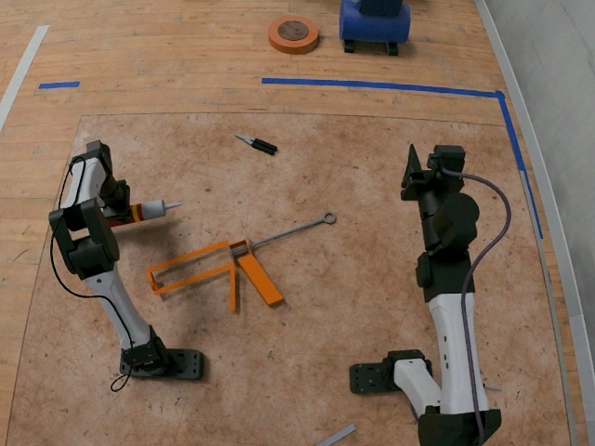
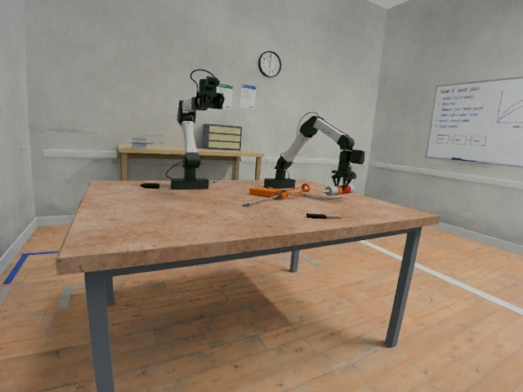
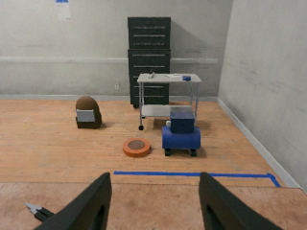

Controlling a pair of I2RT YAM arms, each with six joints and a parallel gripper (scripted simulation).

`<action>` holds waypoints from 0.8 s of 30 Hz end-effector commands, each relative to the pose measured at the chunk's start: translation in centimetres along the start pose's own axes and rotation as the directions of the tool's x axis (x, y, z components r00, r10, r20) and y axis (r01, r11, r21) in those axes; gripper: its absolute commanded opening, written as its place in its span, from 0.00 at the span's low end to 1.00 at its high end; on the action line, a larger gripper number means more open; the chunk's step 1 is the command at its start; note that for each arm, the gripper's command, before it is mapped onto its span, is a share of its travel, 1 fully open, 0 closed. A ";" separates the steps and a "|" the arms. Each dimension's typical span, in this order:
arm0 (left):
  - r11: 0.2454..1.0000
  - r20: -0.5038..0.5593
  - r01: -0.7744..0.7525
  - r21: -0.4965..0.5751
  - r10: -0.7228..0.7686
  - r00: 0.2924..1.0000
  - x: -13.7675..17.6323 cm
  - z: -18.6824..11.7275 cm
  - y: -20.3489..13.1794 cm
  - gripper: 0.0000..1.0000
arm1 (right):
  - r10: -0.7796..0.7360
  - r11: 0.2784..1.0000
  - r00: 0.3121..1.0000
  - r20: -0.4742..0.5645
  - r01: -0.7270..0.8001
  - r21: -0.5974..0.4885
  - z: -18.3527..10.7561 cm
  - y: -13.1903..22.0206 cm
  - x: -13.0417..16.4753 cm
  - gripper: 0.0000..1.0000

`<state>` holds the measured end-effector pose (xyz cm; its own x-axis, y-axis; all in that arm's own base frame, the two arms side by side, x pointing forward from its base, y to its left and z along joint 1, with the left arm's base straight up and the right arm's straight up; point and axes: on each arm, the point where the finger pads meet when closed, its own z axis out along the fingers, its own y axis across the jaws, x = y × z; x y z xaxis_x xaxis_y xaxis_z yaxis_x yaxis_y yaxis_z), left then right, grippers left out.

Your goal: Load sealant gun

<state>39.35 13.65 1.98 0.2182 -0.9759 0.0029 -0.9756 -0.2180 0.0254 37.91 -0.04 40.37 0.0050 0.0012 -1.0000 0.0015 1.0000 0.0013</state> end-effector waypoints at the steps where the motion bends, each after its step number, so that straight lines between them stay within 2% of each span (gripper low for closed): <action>1: 0.997 0.011 0.008 0.079 -0.009 1.000 -0.2 -4.8 -0.7 0.00 | 0.003 1.000 0.999 0.032 -0.003 -0.001 -0.7 0.2 -1.7 0.50; 19: 0.994 0.028 0.008 0.109 -0.012 1.000 -0.4 -9.5 -0.4 0.00 | 0.003 1.000 0.999 0.032 -0.003 -0.001 -0.7 0.2 -1.7 0.50; 22: 0.988 0.007 -0.078 0.130 0.078 0.997 1.0 -9.9 -0.6 0.00 | 0.003 1.000 0.999 0.032 -0.003 -0.001 -0.7 0.2 -1.7 0.50; 24: 0.979 0.011 -0.156 0.134 0.156 0.988 1.7 -9.0 -0.6 0.00 | 0.003 1.000 0.999 0.032 -0.003 -0.001 -0.7 0.2 -1.7 0.50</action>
<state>39.87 13.59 8.18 0.1762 -0.9844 -0.0043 -0.9839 -0.1760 -0.0302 37.91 -0.04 40.37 0.0050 0.0012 -1.0000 0.0015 1.0000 0.0013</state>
